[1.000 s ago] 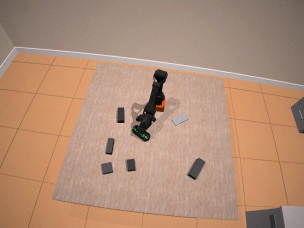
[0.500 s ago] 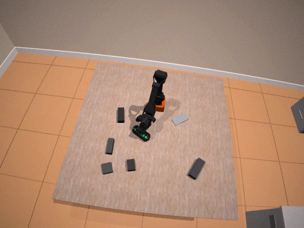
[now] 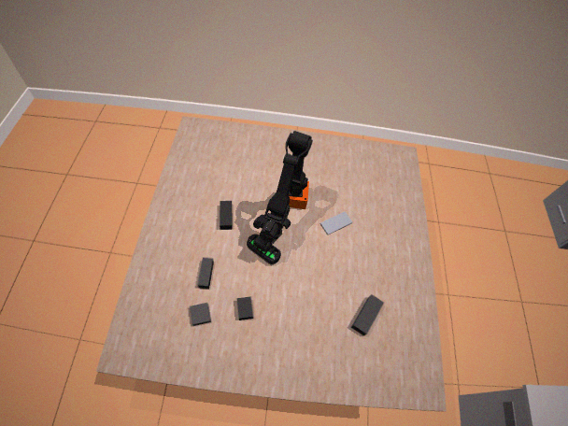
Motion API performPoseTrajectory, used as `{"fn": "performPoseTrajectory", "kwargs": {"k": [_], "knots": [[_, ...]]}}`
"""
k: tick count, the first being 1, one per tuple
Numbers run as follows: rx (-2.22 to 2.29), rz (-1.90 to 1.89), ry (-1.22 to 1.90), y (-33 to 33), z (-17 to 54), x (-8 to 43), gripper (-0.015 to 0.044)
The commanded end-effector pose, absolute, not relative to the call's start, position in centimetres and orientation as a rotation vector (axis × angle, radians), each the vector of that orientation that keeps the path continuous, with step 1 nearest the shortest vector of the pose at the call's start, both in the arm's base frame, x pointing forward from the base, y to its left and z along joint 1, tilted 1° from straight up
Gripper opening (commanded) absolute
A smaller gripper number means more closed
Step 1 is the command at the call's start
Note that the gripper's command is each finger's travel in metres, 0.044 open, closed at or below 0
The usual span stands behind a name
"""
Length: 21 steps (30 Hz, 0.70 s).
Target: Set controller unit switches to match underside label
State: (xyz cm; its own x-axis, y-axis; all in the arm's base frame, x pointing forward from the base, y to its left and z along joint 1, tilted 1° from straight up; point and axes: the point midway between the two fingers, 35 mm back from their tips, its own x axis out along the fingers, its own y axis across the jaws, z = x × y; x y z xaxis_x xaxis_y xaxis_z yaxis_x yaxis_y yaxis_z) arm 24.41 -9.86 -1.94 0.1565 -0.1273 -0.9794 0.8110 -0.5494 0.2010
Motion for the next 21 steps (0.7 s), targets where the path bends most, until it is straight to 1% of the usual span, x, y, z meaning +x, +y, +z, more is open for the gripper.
{"fn": "performPoseTrajectory", "kwargs": {"k": [1, 4, 14, 21], "knots": [[1.652, -1.491, 0.643, -9.6, 0.9, 24.2, 0.0000], [1.656, -1.480, 0.628, -9.4, 2.8, 23.9, 0.0000], [1.656, -1.480, 0.628, -9.4, 2.8, 23.9, 0.0000], [1.641, -1.603, 0.791, -9.8, 2.9, 24.4, 0.0000]]}}
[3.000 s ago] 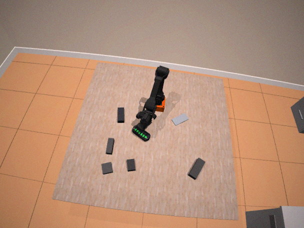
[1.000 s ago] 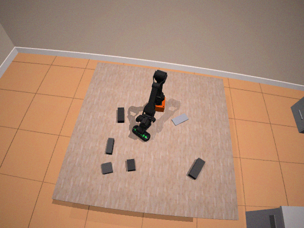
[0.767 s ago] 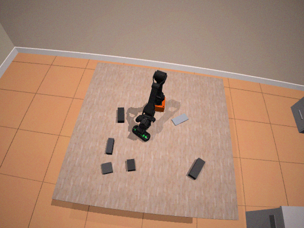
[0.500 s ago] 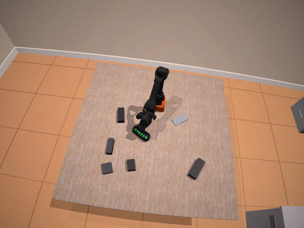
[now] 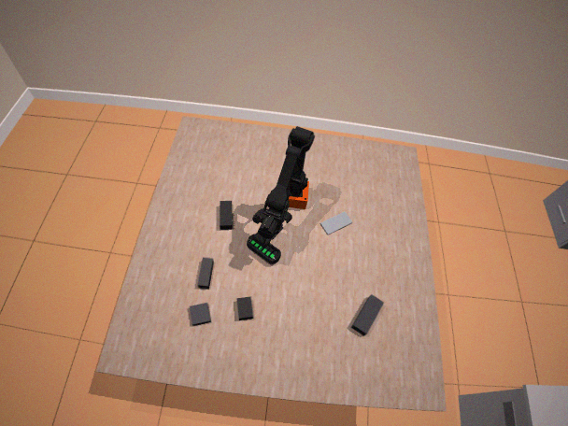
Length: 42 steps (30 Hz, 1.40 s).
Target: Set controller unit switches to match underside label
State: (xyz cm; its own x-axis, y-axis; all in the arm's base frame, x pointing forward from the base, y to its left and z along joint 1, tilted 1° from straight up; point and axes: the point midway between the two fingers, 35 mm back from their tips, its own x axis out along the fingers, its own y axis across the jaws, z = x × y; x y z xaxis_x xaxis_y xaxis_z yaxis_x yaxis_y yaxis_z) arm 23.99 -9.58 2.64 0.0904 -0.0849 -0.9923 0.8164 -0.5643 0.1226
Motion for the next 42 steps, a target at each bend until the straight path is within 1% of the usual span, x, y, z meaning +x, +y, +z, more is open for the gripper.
{"fn": "performPoseTrajectory", "kwargs": {"k": [1, 5, 7, 14, 22, 42], "knots": [[1.641, -1.603, 0.791, -9.8, 2.9, 24.4, 0.0000], [1.641, -1.603, 0.791, -9.8, 2.9, 24.4, 0.0000], [1.639, -1.605, 0.792, -10.4, 3.3, 24.5, 0.0053], [1.626, -1.625, 0.813, -16.7, 6.4, 25.0, 0.0236], [1.625, -1.626, 0.814, -16.9, 5.9, 25.0, 0.0440], [1.625, -1.626, 0.814, -17.1, 2.6, 25.2, 0.0440]]}}
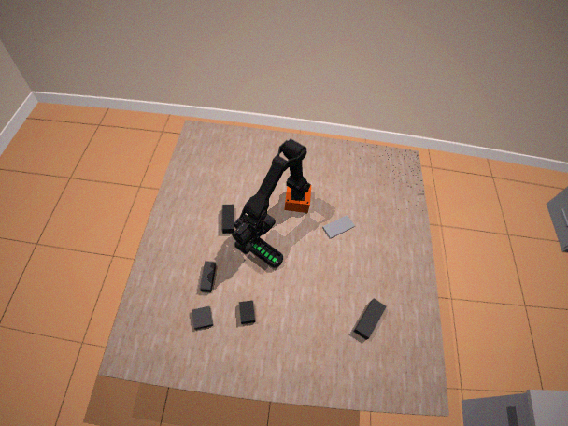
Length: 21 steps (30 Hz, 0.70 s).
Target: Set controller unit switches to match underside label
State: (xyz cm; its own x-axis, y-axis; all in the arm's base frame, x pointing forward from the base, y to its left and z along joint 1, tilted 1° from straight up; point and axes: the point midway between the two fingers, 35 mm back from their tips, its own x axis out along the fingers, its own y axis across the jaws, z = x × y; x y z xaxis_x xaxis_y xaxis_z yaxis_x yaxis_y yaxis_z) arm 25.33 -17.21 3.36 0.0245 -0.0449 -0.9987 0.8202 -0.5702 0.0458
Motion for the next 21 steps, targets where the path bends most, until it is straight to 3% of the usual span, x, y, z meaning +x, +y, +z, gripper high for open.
{"fn": "performPoseTrajectory", "kwargs": {"k": [1, 15, 19, 21], "knots": [[1.625, -1.626, 0.814, -17.1, 2.5, 25.2, 0.0440], [1.625, -1.627, 0.813, -17.1, 0.5, 25.1, 0.0440], [1.625, -1.627, 0.813, -17.1, 0.5, 25.1, 0.0335], [1.625, -1.627, 0.813, -17.1, 0.5, 25.1, 0.0322]]}}
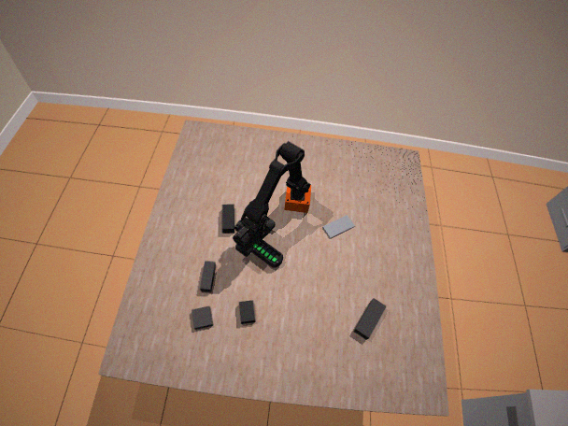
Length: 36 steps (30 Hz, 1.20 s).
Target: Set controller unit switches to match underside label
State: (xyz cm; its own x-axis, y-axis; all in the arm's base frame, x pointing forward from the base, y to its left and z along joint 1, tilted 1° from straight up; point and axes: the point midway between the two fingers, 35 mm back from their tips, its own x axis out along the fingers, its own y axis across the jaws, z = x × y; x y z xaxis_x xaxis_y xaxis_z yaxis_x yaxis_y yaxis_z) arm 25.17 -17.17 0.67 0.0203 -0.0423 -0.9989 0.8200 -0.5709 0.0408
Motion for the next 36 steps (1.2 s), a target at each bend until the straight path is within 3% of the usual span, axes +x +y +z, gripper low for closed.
{"fn": "performPoseTrajectory", "kwargs": {"k": [1, 12, 21, 36], "knots": [[1.625, -1.627, 0.813, -17.1, 0.5, 25.1, 0.0315], [1.625, -1.627, 0.813, -17.1, 0.5, 25.1, 0.0242], [1.625, -1.626, 0.813, -17.4, 0.5, 25.4, 0.0005], [1.625, -1.626, 0.812, -18.1, 0.7, 26.1, 0.0000]]}}
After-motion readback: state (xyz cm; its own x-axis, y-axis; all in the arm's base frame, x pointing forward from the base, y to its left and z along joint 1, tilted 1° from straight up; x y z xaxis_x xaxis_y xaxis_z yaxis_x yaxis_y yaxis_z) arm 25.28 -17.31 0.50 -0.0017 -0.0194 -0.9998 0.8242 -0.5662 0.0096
